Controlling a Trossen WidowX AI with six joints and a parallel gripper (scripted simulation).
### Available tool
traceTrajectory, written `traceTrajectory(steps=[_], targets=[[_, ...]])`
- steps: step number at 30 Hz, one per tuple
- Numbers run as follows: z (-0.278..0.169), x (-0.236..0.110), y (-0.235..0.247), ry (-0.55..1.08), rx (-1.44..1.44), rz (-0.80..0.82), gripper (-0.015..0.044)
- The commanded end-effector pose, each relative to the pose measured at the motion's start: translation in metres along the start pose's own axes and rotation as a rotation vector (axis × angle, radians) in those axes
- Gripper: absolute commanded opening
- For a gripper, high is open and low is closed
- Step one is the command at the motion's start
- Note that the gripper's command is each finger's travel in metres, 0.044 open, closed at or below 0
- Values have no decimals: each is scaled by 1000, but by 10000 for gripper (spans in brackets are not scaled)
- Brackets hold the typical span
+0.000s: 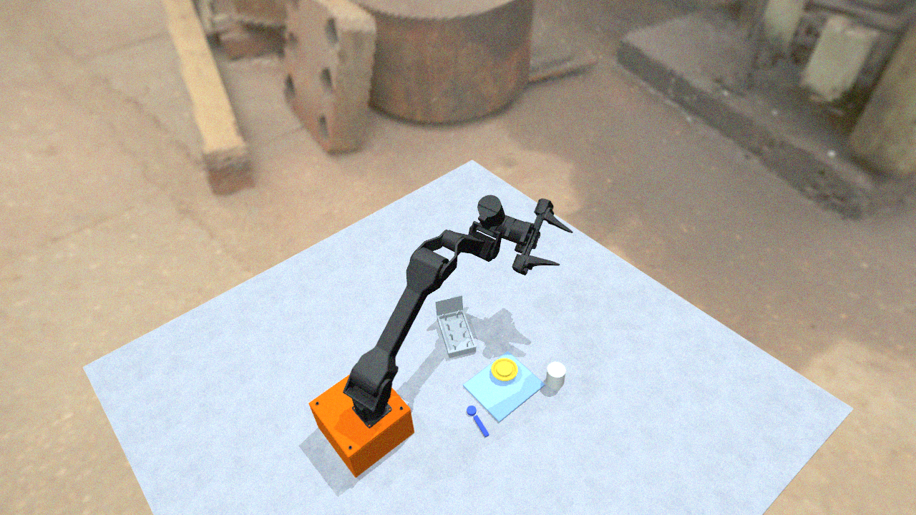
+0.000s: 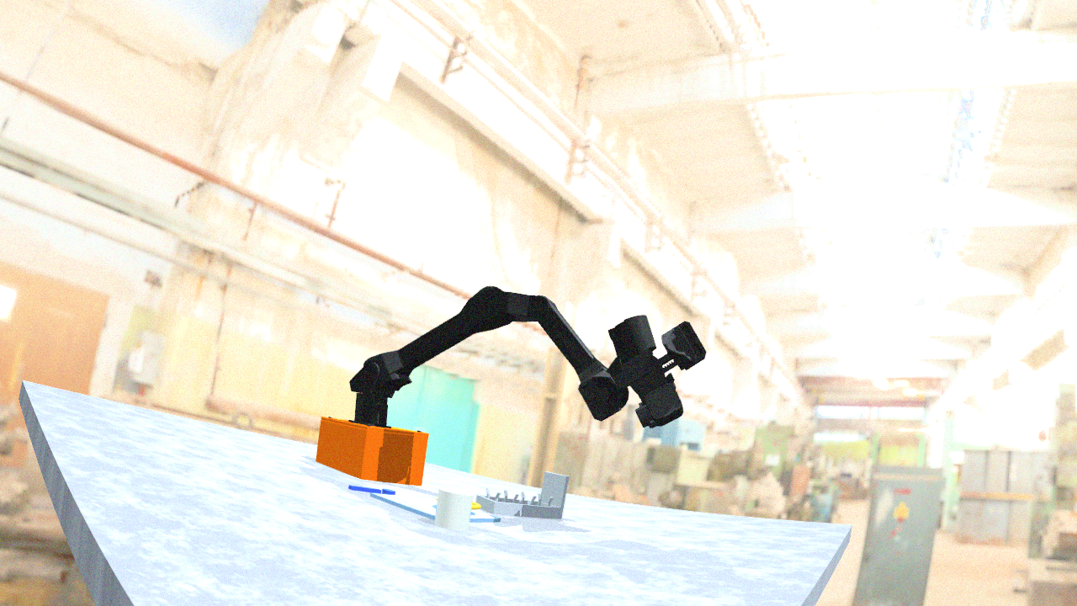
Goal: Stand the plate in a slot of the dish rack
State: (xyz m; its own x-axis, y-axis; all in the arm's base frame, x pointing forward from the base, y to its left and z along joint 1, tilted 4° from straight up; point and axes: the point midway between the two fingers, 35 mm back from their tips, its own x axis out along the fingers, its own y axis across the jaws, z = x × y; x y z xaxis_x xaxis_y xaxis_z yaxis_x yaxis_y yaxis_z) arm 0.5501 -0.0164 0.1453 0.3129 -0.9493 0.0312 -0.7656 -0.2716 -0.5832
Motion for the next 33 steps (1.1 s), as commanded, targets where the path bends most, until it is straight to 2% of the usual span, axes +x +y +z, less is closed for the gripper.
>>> traceTrajectory(steps=[1,16,33], targets=[[0,0,0,0,1,-1,400],[-4,28,-20,-72,97,-105,400],[-1,58,-24,-252,218,-137,400]])
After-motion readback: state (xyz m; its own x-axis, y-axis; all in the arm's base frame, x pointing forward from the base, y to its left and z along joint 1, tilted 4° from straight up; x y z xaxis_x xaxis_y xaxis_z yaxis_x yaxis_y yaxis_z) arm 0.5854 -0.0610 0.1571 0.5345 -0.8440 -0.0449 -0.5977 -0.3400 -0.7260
